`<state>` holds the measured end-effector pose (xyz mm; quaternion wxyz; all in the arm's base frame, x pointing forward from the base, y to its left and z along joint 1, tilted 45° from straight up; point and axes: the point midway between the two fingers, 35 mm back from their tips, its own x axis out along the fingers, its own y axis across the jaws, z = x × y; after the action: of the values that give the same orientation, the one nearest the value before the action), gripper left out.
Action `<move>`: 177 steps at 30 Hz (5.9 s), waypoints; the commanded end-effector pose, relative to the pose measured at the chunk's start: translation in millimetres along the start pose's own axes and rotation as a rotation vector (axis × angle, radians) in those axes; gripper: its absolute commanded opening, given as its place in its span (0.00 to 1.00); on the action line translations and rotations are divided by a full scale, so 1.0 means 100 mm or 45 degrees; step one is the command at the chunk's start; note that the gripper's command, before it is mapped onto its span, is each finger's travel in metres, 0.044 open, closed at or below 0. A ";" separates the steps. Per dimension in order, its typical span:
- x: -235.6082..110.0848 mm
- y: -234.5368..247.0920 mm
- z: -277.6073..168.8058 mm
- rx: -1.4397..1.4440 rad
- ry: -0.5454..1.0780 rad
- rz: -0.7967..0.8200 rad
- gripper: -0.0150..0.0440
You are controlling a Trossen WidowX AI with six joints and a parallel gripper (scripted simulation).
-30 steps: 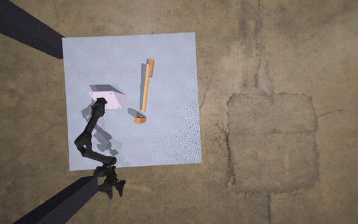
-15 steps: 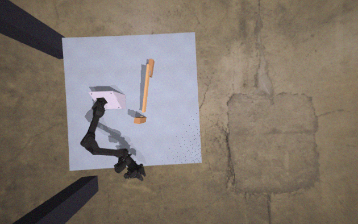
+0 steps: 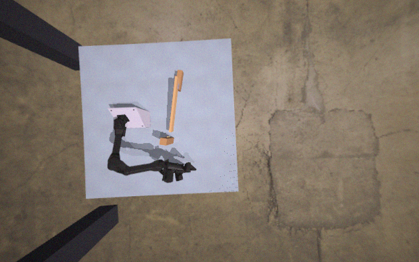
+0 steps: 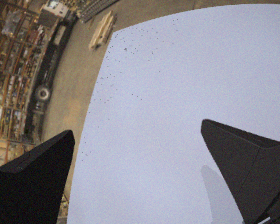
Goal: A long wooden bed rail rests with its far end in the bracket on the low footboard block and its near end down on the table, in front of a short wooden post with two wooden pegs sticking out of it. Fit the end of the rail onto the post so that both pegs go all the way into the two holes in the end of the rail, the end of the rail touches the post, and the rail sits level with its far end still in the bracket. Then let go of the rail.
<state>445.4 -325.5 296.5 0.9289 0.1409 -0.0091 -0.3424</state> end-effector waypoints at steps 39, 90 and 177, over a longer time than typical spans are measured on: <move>-2.32 0.34 -3.40 -3.051 1.697 0.729 1.00; -2.01 -0.15 -3.72 -3.054 1.699 0.723 0.64; -2.13 0.10 -3.57 -3.053 1.698 0.725 0.25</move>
<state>325.4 -96.6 -29.4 0.3438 -0.5983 0.6995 0.1859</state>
